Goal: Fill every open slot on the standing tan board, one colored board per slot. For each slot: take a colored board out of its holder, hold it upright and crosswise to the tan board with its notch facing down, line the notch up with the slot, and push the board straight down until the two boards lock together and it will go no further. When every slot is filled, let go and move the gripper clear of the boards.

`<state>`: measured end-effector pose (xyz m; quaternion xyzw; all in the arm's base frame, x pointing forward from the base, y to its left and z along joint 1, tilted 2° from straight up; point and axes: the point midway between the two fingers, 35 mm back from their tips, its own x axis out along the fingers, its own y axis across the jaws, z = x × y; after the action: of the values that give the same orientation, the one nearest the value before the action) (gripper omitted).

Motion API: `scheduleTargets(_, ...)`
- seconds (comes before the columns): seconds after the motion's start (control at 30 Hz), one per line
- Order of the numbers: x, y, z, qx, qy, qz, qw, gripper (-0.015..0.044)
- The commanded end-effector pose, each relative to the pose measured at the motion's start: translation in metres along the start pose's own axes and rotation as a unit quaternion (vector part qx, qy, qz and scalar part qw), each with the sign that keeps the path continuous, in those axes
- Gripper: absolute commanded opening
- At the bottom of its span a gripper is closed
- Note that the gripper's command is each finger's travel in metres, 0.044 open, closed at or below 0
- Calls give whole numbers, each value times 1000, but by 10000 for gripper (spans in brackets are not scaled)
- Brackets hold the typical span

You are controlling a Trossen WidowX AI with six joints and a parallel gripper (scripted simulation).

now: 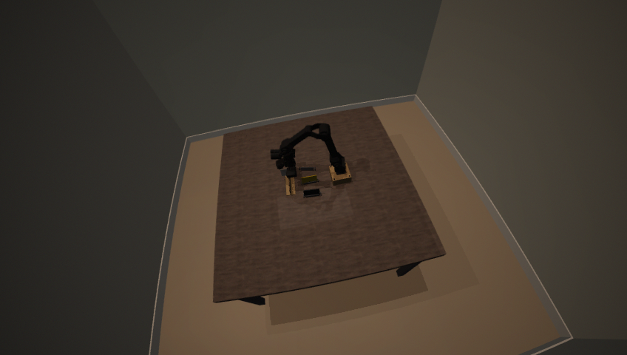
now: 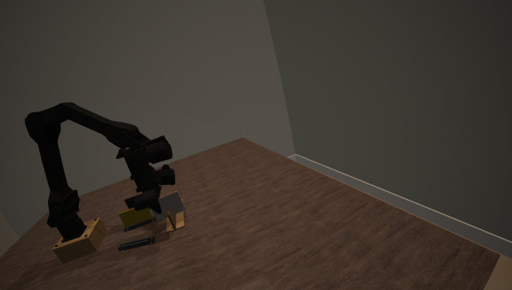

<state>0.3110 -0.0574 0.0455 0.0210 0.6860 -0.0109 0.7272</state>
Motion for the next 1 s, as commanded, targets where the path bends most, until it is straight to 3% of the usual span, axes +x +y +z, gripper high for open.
scheduleTargets(0.0,2,0,0,1,0,0,1000,0)
scheduleTargets(0.97,12,0,0,1,0,0,1000,0)
